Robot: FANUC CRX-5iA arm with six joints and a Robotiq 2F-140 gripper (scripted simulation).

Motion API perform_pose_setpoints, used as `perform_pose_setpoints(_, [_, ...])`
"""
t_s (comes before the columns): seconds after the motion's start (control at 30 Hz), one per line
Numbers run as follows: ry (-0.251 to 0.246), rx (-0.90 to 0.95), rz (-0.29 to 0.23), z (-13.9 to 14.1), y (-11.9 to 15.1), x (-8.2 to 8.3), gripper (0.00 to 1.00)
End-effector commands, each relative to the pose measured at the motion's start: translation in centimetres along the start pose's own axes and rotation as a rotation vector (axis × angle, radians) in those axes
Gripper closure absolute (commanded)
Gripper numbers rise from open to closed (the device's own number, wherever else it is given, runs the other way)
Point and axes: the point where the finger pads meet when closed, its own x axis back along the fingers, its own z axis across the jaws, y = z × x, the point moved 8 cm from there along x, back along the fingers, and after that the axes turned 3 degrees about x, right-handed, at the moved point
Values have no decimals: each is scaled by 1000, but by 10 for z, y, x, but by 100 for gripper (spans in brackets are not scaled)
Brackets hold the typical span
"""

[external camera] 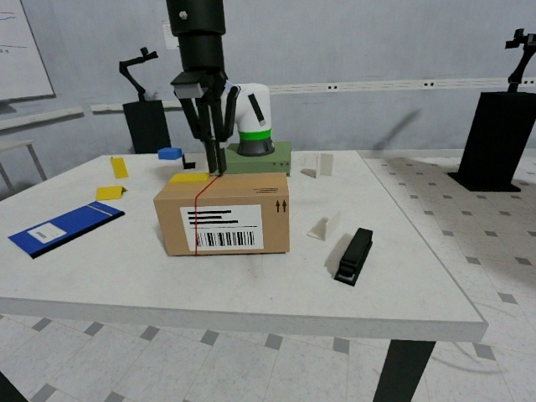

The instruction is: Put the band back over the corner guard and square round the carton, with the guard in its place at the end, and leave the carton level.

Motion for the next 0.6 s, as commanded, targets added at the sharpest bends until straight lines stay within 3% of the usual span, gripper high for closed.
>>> perform_pose_setpoints(0.0, [0,0,2,0,0,-1,82])
perform_pose_setpoints(0.57, [0,0,2,0,0,-5,82])
